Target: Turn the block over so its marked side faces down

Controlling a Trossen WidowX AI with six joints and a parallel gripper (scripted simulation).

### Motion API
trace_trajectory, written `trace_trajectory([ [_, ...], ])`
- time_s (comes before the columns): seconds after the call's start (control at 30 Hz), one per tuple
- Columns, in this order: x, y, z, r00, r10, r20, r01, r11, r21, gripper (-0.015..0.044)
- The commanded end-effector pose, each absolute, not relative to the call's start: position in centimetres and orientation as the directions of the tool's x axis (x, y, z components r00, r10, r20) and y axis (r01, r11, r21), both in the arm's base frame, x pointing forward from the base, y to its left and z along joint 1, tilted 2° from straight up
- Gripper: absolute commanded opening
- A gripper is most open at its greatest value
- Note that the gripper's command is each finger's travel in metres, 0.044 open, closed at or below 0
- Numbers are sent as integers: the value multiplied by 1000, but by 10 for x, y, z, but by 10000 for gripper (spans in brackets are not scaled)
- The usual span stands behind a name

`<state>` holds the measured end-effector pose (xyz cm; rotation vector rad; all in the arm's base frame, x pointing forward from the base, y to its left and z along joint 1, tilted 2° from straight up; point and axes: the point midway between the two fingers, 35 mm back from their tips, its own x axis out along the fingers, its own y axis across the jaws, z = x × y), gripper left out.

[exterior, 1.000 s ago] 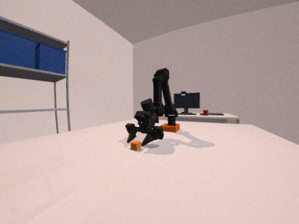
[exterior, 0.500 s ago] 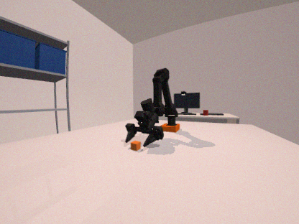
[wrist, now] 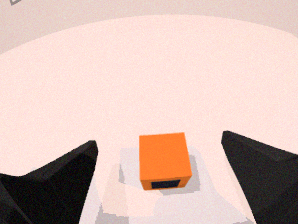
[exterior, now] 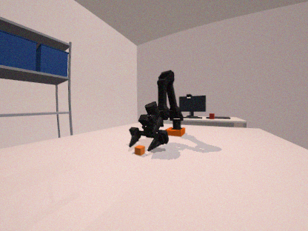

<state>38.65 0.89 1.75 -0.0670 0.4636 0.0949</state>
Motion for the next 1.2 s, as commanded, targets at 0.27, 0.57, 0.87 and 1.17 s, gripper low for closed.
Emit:
trace_trajectory([
  [0.27, 397, 10, 22, 823, 68, -564, -107, 994, -37, 440],
  [0.57, 376, 10, 76, 582, 31, -813, -108, 993, -39, 440],
  [0.87, 365, 10, 90, 533, 24, -846, -110, 993, -41, 440],
  [1.17, 365, 10, 90, 533, 24, -846, -110, 993, -41, 440],
])
